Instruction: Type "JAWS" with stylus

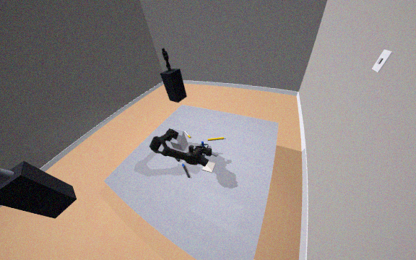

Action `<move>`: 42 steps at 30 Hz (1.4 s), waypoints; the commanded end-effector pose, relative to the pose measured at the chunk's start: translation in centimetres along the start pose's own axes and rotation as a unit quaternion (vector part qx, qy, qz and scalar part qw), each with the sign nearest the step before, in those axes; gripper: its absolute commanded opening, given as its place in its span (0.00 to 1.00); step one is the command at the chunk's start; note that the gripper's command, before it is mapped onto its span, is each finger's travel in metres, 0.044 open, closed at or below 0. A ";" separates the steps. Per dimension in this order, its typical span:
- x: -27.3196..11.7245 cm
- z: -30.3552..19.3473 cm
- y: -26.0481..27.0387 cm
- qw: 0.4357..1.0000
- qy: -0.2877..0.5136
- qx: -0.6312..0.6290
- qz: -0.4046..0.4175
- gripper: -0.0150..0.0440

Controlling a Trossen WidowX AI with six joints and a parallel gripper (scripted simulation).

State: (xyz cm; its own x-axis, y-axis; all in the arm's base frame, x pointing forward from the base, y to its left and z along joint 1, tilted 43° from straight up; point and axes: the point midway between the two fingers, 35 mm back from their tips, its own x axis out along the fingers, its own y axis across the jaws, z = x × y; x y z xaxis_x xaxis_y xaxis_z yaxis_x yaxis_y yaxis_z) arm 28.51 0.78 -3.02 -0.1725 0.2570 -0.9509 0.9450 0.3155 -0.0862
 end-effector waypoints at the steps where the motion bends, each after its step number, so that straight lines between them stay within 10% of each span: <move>1: 0.3 0.3 0.0 1.000 -0.001 -0.001 -0.003 0.39; 42: -1.3 -2.6 0.0 1.000 -0.001 -0.003 -0.004 0.39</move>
State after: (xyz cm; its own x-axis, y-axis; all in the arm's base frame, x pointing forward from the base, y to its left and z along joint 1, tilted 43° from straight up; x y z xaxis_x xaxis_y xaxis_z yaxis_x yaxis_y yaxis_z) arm 28.03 2.83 -1.00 -0.1794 0.2517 -0.9510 0.9420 0.3226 -0.0923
